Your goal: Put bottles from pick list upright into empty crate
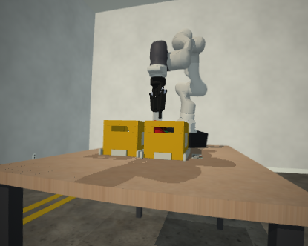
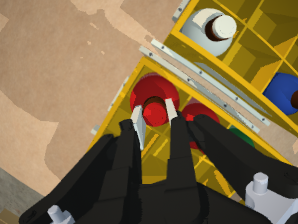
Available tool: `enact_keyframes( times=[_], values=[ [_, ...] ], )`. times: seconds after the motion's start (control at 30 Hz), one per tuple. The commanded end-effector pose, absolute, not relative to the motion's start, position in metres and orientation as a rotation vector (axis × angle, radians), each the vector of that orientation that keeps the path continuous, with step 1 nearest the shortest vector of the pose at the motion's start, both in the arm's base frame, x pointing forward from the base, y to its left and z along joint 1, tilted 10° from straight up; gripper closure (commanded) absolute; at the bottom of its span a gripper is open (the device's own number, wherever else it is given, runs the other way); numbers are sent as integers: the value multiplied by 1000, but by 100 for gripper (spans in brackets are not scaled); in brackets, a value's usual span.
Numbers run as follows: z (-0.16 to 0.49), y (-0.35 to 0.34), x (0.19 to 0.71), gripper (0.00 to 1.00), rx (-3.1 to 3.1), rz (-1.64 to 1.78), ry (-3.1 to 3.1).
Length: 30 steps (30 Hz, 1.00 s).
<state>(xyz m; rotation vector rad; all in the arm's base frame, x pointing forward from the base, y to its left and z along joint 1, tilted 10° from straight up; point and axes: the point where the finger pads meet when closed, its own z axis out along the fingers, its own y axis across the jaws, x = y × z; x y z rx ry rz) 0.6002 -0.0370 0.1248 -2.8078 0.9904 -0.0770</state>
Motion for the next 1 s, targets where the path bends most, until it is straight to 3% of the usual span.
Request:
enact_keyframes(
  times=[0.0, 0.97],
  values=[
    [128, -36, 605, 100, -2804, -98, 989],
    [114, -34, 607, 100, -2804, -98, 989]
  ],
)
